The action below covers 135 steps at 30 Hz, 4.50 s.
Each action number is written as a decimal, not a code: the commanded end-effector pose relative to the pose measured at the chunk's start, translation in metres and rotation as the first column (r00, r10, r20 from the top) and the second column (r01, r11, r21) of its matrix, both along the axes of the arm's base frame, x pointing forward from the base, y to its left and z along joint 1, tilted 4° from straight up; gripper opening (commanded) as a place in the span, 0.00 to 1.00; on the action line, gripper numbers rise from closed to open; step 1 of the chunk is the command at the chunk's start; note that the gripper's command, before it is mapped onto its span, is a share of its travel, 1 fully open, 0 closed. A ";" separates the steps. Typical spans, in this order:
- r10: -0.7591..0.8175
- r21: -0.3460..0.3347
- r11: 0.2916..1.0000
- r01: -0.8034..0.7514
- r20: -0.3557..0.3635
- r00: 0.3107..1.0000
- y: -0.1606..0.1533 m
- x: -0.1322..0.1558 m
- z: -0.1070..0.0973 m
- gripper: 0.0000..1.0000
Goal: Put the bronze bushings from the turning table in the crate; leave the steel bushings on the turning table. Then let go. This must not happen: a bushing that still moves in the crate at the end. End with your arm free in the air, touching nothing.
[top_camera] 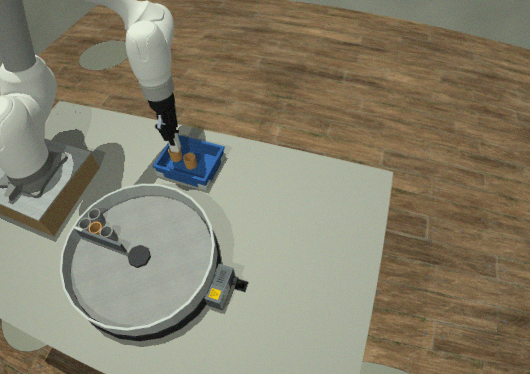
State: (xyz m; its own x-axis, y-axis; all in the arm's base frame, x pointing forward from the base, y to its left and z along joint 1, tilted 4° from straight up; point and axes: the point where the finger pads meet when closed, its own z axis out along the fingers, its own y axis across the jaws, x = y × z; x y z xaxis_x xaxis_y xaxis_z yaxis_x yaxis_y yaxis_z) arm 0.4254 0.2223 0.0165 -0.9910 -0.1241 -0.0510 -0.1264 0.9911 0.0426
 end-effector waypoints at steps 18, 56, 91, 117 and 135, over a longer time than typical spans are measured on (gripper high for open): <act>-0.004 0.003 1.000 0.004 -0.001 1.000 0.002 -0.001 -0.015 0.00; -0.004 0.003 1.000 0.004 -0.001 1.000 0.002 -0.001 -0.015 0.00; -0.004 0.003 1.000 0.004 -0.001 1.000 0.003 -0.001 -0.021 0.00; -0.004 0.003 1.000 0.004 -0.001 1.000 0.003 -0.001 -0.021 0.00; -0.004 0.003 1.000 0.004 -0.001 1.000 0.003 -0.001 -0.021 0.10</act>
